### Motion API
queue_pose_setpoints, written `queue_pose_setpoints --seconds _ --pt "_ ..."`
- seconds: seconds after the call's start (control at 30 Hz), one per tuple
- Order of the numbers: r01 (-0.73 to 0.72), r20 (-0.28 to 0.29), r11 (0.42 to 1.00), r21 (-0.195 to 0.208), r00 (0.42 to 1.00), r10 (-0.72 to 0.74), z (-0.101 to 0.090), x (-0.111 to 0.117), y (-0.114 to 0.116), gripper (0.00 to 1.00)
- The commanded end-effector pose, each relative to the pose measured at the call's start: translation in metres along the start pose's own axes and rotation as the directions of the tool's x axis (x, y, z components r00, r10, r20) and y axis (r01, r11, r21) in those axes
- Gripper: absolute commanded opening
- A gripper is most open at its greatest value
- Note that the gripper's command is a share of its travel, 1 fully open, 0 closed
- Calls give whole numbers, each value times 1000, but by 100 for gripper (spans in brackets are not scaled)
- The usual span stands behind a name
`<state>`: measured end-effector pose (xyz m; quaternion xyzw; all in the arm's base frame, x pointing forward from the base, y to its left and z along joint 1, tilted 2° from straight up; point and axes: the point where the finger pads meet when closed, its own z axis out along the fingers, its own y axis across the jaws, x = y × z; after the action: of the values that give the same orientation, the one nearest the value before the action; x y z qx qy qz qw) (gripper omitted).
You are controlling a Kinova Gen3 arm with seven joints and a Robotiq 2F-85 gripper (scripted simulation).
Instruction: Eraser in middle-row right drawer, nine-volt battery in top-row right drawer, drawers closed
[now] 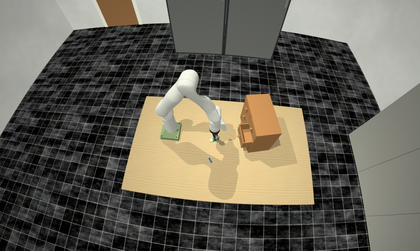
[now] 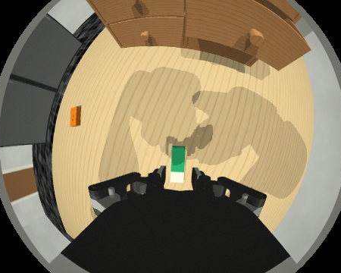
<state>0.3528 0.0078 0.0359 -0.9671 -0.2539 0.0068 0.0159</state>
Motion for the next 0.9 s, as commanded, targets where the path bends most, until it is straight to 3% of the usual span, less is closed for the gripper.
queue_pose_setpoints --seconds 0.0,0.4,0.87 --pt "2 5 1000 3 1000 -2 7 -1 -2 38" --pt "2 5 1000 3 1000 -2 35 -1 -2 38" --pt "2 5 1000 3 1000 -2 39 -1 -2 38"
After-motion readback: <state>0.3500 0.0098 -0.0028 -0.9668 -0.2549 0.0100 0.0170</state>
